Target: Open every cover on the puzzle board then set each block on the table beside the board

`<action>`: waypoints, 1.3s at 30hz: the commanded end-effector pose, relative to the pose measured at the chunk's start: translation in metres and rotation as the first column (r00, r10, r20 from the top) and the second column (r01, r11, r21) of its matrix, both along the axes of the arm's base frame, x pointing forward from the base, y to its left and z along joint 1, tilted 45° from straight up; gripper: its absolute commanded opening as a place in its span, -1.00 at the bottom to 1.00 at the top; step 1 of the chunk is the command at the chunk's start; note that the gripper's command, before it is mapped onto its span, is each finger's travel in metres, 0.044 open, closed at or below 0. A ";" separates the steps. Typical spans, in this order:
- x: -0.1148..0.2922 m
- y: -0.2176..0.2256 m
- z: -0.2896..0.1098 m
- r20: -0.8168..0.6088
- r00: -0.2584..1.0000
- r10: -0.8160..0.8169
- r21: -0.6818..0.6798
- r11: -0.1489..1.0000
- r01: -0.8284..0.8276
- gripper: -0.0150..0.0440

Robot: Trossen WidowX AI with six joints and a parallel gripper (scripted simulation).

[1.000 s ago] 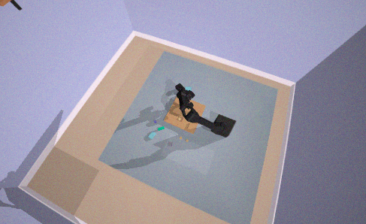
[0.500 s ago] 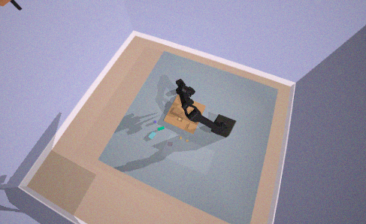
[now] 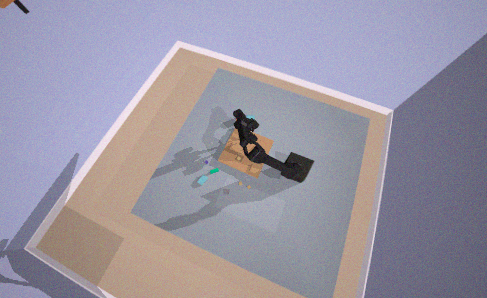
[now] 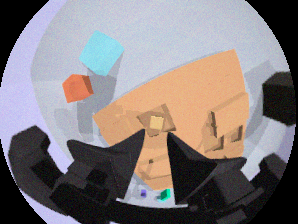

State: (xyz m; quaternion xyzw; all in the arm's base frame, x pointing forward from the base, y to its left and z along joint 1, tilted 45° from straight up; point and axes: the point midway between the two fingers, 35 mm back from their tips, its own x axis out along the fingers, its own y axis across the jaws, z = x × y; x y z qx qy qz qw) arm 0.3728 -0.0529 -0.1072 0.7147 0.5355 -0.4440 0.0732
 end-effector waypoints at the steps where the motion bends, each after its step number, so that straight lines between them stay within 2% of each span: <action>1: -0.001 0.001 -0.001 -0.003 1.000 -0.005 0.004 1.000 0.005 0.00; 39: -0.001 0.010 -0.011 -0.003 1.000 -0.005 0.005 1.000 0.005 0.00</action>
